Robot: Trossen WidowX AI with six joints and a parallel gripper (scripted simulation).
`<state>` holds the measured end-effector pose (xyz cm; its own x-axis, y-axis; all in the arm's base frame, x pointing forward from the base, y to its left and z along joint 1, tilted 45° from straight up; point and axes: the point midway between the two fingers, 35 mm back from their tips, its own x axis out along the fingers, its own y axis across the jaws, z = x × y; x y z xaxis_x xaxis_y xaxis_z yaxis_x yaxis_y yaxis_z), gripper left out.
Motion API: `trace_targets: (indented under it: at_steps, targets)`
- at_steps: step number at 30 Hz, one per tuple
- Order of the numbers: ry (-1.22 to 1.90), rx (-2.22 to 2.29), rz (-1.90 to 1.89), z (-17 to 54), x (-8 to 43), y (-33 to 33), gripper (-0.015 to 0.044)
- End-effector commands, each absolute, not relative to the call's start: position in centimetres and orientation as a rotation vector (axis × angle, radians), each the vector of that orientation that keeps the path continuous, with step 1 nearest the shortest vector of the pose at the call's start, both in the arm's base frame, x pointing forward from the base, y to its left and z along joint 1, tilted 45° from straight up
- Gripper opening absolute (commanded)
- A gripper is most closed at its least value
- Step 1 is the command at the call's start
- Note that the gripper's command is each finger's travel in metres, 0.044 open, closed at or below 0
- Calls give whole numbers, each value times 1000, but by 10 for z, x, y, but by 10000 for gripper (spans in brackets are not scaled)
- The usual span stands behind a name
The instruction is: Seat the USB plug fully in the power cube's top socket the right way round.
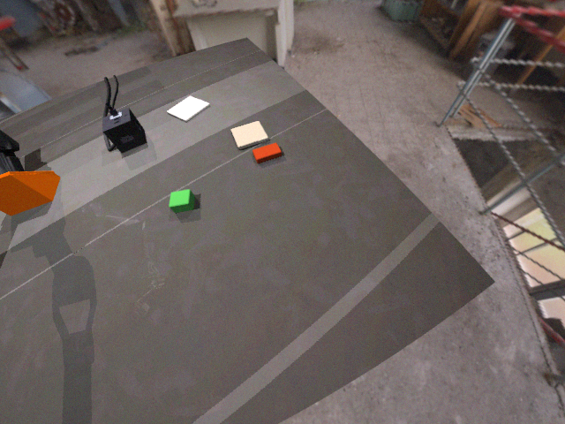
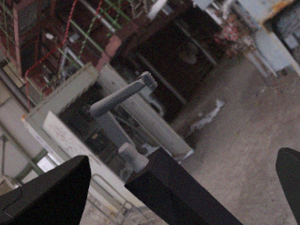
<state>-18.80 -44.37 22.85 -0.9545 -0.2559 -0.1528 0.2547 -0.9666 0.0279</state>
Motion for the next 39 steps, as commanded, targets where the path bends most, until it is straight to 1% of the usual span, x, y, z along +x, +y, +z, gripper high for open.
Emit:
trace_targets:
  at_steps: [1, 2, 3, 6, 10, 14, 18, 23, 29, 34, 39]
  targets:
    - [-8, 231, -2864, 228, -186, -445, 426]
    - [2, 246, -2836, 226, -179, -448, 440]
    - [19, 270, -2789, 222, -168, -454, 440]
    - [114, 404, -2543, 201, -106, -475, 440]
    - [207, 524, -2330, 181, -47, -481, 440]
    - [321, 666, -2089, 158, 23, -473, 440]
    - [435, 801, -1871, 138, 86, -451, 440]
    - [590, 967, -1613, 117, 156, -403, 440]
    - [797, 1166, -1324, 102, 225, -324, 440]
    - [991, 1327, -1108, 99, 264, -245, 440]
    - [1212, 1487, -915, 108, 285, -160, 440]
